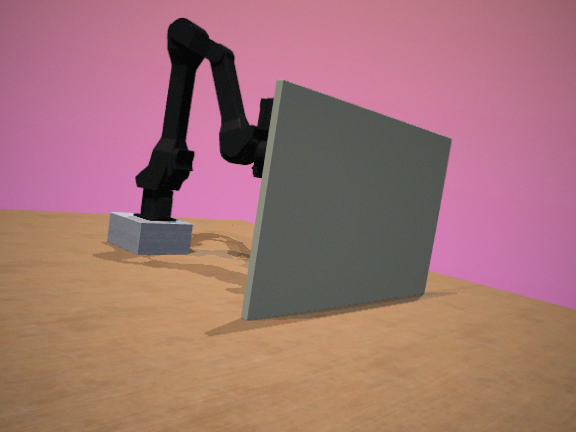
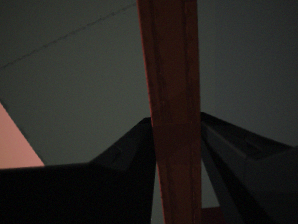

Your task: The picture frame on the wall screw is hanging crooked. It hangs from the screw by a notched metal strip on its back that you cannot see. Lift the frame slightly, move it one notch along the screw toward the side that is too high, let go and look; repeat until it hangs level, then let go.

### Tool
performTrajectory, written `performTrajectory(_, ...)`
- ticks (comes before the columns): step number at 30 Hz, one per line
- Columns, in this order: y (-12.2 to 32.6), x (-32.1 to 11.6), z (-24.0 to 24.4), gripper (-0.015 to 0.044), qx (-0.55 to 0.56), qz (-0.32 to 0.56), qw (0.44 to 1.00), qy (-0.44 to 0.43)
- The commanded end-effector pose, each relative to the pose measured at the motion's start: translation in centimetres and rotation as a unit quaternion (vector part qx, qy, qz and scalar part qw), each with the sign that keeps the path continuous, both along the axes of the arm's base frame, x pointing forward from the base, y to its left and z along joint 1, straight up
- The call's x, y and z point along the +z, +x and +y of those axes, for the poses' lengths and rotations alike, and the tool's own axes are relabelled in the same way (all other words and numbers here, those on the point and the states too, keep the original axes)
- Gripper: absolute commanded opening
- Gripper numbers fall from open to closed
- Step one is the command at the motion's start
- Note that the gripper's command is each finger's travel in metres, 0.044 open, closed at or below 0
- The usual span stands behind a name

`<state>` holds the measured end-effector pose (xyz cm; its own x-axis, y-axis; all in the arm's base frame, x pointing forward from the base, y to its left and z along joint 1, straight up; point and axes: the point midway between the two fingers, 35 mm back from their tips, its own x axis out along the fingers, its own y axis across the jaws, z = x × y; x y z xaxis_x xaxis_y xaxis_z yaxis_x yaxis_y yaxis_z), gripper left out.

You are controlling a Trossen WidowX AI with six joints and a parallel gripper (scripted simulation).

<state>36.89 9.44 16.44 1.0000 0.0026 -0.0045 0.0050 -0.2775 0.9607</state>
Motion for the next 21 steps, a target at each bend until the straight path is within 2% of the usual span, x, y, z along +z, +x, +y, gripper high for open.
performTrajectory(1,0.09,0.63,0.05,0.0000,-0.001,-0.009,1.000,0.002)
performTrajectory(21,0.08,0.78,0.55,0.0000,-0.001,-0.009,1.000,0.002)
